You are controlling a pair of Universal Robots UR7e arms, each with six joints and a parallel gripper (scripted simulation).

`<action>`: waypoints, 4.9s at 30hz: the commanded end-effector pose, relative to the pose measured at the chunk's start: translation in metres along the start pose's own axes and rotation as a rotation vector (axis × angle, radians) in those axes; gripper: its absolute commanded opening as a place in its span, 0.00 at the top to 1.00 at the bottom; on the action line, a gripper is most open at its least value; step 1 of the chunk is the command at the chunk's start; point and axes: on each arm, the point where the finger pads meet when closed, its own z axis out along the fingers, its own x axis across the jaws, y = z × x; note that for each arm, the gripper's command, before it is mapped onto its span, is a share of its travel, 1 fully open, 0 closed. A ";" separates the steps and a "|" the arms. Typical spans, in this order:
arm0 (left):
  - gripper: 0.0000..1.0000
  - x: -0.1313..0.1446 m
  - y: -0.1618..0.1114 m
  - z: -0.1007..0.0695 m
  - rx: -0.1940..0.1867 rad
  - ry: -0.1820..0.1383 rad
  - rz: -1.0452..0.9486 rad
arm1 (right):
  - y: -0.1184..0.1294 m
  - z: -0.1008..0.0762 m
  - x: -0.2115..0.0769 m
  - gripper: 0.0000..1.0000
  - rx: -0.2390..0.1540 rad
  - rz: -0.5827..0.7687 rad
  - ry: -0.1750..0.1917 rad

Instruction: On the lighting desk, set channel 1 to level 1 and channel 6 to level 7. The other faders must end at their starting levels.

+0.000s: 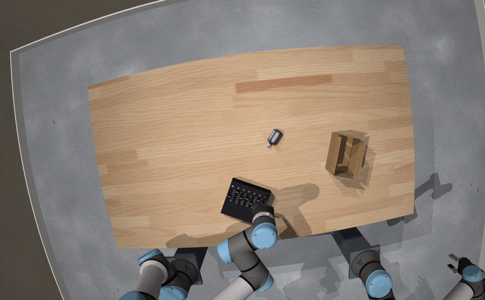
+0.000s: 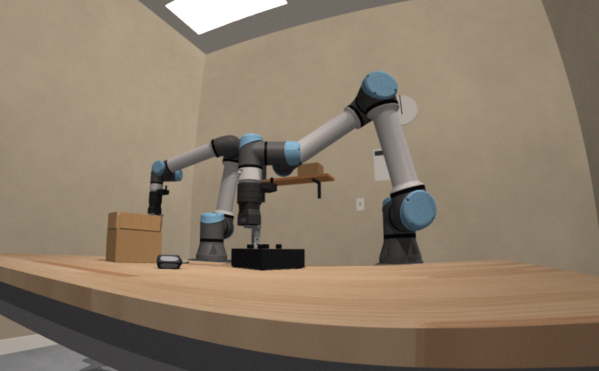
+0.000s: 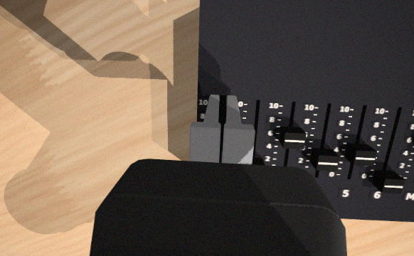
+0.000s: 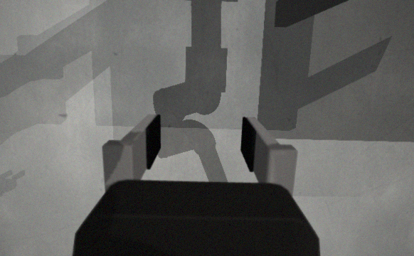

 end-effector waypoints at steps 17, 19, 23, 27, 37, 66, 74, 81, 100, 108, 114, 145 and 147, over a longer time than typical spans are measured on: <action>1.00 -0.001 0.012 -0.001 -0.003 -0.002 0.000 | 0.000 0.000 0.000 0.00 -0.002 0.000 0.001; 1.00 -0.001 0.013 -0.001 -0.003 -0.002 0.000 | 0.000 0.000 0.000 0.00 -0.002 0.000 0.001; 1.00 -0.001 0.015 -0.001 -0.003 -0.002 0.000 | 0.000 0.000 0.000 0.00 -0.002 0.000 0.001; 1.00 -0.001 0.017 -0.001 -0.003 -0.002 0.000 | 0.000 0.000 0.000 0.00 -0.002 0.000 0.001; 1.00 -0.001 0.019 -0.001 -0.003 -0.002 0.000 | 0.000 0.000 0.000 0.00 -0.002 0.000 0.001; 1.00 0.000 0.021 -0.001 -0.003 -0.002 0.000 | 0.000 0.000 0.000 0.00 -0.002 0.000 0.001; 1.00 0.000 0.020 -0.001 -0.003 -0.002 0.000 | 0.000 0.000 0.000 0.00 -0.002 0.000 0.001; 1.00 0.000 0.017 -0.001 -0.003 -0.002 0.000 | 0.000 0.000 0.000 0.00 -0.002 0.000 0.001; 1.00 0.000 0.015 -0.012 -0.003 -0.002 0.000 | 0.000 0.000 0.000 0.00 -0.002 0.000 0.001; 1.00 0.000 0.014 -0.035 -0.003 -0.002 0.000 | 0.000 0.000 0.000 0.00 -0.002 0.000 0.001; 1.00 0.000 0.014 -0.040 -0.003 -0.002 0.000 | 0.000 0.000 0.000 0.00 -0.002 0.000 0.001; 1.00 0.000 0.015 -0.041 -0.003 -0.002 -0.065 | 0.000 0.000 0.000 0.00 -0.002 0.000 0.001; 1.00 0.000 0.015 -0.041 -0.003 -0.002 -0.076 | 0.000 0.000 0.000 0.00 -0.002 0.000 0.001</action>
